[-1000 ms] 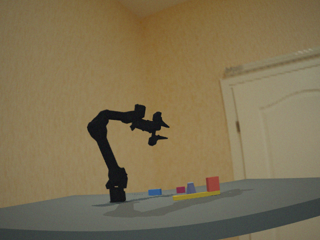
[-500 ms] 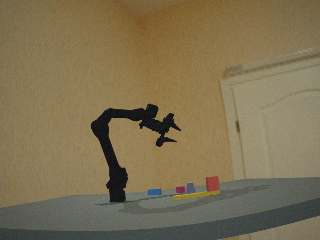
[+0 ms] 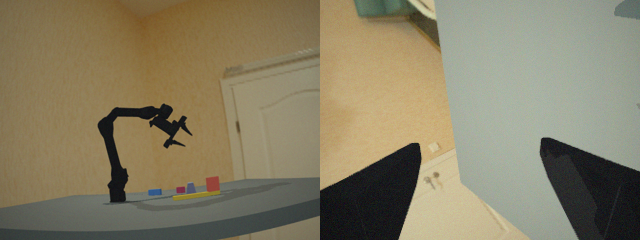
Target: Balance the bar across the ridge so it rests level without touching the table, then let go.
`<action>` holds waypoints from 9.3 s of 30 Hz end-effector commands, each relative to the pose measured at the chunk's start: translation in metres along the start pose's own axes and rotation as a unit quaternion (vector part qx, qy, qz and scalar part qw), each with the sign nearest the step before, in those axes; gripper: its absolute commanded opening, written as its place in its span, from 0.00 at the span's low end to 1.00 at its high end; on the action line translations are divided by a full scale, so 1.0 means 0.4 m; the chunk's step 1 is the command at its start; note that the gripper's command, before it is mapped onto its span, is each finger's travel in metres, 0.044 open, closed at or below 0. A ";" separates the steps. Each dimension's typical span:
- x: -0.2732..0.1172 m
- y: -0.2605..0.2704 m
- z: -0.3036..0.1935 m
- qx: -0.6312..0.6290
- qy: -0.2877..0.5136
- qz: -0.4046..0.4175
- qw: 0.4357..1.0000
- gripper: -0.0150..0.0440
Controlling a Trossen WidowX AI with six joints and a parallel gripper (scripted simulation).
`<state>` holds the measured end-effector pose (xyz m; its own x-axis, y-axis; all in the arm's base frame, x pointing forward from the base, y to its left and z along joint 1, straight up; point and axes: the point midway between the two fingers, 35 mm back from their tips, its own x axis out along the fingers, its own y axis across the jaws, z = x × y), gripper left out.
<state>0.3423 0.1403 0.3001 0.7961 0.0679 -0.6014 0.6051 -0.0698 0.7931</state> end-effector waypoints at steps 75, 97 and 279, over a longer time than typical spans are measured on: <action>0.253 -0.311 0.736 0.594 -0.328 -0.284 0.677 0.79; 0.328 -0.420 0.746 0.594 -0.329 -0.284 0.677 0.79; 0.227 -0.218 0.394 -0.879 0.407 -0.148 0.201 0.25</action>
<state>0.3637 -0.0112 0.1609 0.0324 -0.0053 -0.9995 -0.8278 0.5603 -0.0298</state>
